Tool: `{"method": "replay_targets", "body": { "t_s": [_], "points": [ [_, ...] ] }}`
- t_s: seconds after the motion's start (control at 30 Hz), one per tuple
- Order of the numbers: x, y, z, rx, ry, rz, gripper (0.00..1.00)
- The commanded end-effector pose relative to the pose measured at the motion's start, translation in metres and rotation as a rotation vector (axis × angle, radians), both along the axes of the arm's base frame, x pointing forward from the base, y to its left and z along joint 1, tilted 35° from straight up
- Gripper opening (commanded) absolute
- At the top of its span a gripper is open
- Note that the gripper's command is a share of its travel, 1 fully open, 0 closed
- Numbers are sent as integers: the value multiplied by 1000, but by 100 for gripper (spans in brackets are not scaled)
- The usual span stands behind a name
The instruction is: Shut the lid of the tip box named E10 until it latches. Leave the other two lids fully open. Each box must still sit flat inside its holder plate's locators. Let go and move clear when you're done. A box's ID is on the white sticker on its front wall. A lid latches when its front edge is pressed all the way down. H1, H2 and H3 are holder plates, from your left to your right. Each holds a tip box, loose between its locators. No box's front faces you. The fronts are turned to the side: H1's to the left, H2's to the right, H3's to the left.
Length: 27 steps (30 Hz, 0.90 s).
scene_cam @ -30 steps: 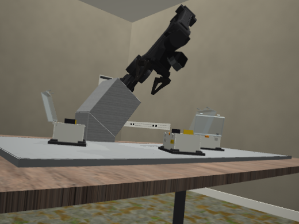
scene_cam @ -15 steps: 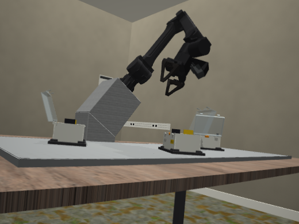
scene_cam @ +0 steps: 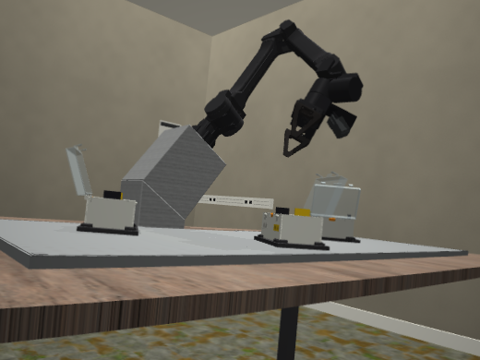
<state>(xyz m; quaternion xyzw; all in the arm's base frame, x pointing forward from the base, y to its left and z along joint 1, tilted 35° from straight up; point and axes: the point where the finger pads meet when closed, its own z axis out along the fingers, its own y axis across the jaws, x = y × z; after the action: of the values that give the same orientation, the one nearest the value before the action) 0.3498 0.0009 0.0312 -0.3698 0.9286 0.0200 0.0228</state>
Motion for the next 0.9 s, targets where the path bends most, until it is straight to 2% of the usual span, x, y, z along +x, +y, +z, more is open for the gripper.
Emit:
{"method": "replay_targets", "body": {
  "t_s": [0.0,0.1,0.2,0.27,0.4,0.5,0.57,0.63,0.67,0.7,0.77,0.87],
  "points": [
    [7,15,18,-15,-38,117,100],
    [7,19,21,-22,-47,148,100],
    [18,33,37,-39,-93,228,100],
    [19,41,43,-36,-93,228,100],
    [20,58,55,-62,-135,352,100],
    [20,71,64,-64,-141,369,100],
    [19,79,70,-76,-163,430,100],
    [19,79,70,-76,-163,430,100],
    [3,80,58,-82,-133,463,100],
    [2,83,60,-88,-143,494,100],
    [18,96,82,-90,-190,508,100],
    [15,108,91,-107,-224,600,100]
  ]
}}
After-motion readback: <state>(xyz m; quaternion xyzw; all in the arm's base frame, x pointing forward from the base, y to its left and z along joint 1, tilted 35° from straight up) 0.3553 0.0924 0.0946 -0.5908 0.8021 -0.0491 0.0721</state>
